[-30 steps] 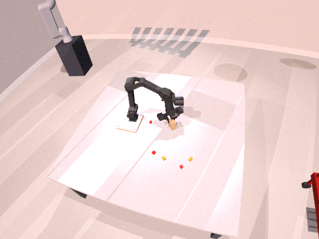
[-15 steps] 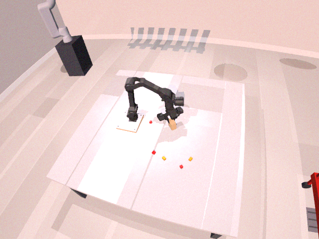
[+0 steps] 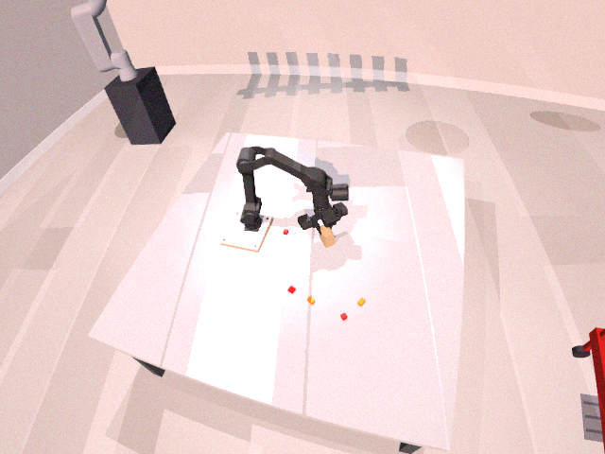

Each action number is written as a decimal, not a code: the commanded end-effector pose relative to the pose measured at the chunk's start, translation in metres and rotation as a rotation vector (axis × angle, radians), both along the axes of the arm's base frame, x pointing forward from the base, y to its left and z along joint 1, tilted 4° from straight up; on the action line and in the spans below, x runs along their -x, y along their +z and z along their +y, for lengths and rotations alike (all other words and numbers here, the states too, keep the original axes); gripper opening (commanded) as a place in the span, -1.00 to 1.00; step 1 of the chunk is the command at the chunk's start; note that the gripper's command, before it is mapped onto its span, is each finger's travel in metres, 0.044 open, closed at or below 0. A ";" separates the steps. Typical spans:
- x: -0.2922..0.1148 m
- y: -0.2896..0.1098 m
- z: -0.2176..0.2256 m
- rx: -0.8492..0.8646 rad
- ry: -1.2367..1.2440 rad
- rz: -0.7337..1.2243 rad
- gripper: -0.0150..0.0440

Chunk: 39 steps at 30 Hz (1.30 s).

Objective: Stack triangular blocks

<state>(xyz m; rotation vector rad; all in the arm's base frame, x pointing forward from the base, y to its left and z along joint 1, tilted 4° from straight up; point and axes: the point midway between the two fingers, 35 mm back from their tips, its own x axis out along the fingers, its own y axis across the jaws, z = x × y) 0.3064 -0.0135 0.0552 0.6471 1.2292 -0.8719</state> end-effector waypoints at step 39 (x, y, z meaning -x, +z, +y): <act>0.007 0.103 0.024 -0.008 0.009 -0.018 1.00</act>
